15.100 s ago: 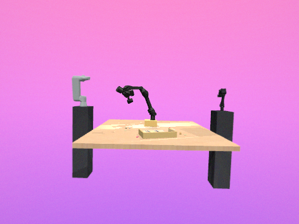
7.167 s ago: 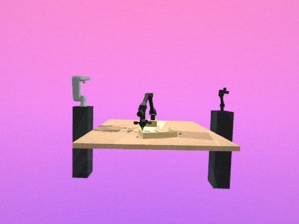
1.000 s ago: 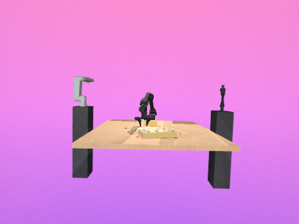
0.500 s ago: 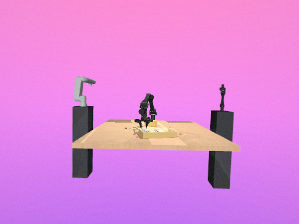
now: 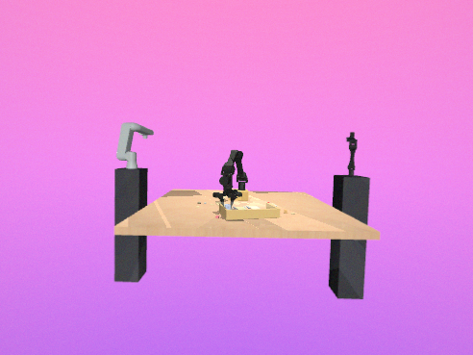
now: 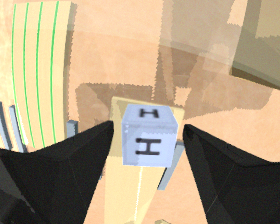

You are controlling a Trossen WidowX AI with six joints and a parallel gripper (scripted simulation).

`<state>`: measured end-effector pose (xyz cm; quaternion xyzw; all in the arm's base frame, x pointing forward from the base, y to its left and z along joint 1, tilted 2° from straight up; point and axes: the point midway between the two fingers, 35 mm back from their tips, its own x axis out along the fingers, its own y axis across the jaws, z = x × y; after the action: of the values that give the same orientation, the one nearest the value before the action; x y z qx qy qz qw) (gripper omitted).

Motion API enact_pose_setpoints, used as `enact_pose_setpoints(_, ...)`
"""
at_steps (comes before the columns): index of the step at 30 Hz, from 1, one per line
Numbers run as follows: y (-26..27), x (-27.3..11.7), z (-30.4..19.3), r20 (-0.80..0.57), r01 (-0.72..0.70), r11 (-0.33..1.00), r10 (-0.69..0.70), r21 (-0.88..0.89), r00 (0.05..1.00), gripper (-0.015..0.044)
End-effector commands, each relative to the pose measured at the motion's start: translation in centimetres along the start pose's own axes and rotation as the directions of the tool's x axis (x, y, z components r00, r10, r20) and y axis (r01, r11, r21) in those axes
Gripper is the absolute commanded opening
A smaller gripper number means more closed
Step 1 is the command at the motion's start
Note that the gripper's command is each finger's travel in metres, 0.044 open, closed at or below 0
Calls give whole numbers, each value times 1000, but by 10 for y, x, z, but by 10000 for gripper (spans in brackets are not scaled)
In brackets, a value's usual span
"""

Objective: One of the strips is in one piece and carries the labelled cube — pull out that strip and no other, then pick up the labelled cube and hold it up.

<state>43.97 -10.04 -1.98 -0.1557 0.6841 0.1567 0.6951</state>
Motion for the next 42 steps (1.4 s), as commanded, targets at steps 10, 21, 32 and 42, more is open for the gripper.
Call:
enact_pose_setpoints(10, 0, 1, 0, 0, 0, 1000, 0, 0, 1000, 112)
enact_pose_setpoints(21, 9, -11, -11, -1, -1, 1000, 1, 1, 1000, 0)
enact_pose_setpoints(32, 32, -36, -41, -2, -5, 1000, 5, 3, 1000, 0)
enact_pose_setpoints(42, 45, -41, -57, -3, -6, 1000, 6, 4, 1000, 0)
